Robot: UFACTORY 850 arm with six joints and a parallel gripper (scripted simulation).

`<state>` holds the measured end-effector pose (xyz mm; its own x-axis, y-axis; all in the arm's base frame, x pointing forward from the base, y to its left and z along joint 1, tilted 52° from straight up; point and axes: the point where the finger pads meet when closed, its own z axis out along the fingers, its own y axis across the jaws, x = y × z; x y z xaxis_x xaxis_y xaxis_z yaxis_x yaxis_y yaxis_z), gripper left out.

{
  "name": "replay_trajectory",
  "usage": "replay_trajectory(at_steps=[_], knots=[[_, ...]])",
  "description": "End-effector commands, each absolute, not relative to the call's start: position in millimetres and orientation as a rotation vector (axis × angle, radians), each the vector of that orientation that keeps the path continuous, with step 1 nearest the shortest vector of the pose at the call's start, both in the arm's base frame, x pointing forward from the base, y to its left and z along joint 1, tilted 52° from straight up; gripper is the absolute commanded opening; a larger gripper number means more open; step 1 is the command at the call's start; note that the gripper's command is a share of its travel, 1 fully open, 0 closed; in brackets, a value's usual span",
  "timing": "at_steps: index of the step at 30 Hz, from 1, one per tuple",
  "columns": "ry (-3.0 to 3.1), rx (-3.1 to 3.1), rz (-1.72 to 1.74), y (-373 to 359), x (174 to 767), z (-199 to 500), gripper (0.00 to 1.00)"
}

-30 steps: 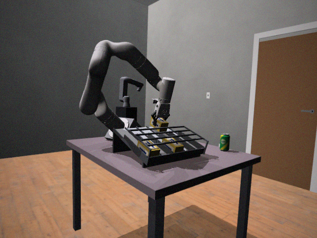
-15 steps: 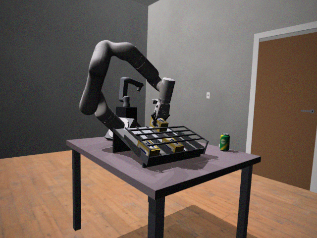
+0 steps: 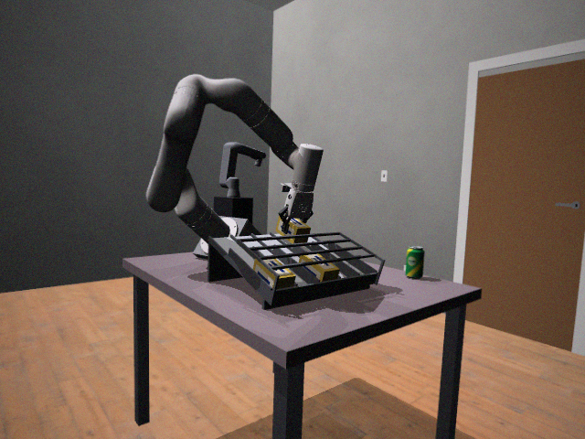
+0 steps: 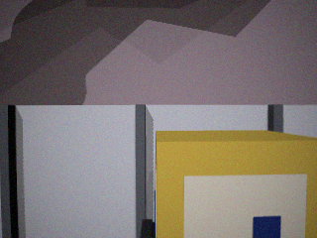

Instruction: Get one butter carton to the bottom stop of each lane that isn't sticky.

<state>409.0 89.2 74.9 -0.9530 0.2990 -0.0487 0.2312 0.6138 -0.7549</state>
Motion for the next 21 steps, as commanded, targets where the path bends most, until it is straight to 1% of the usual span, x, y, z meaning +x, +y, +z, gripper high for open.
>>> replay_trajectory(at_steps=[1,21], knots=[[-2.750,-0.453,1.266,89.4,409.4,74.8,0.00],[-2.750,-0.453,1.266,87.9,409.0,73.4,0.00]])
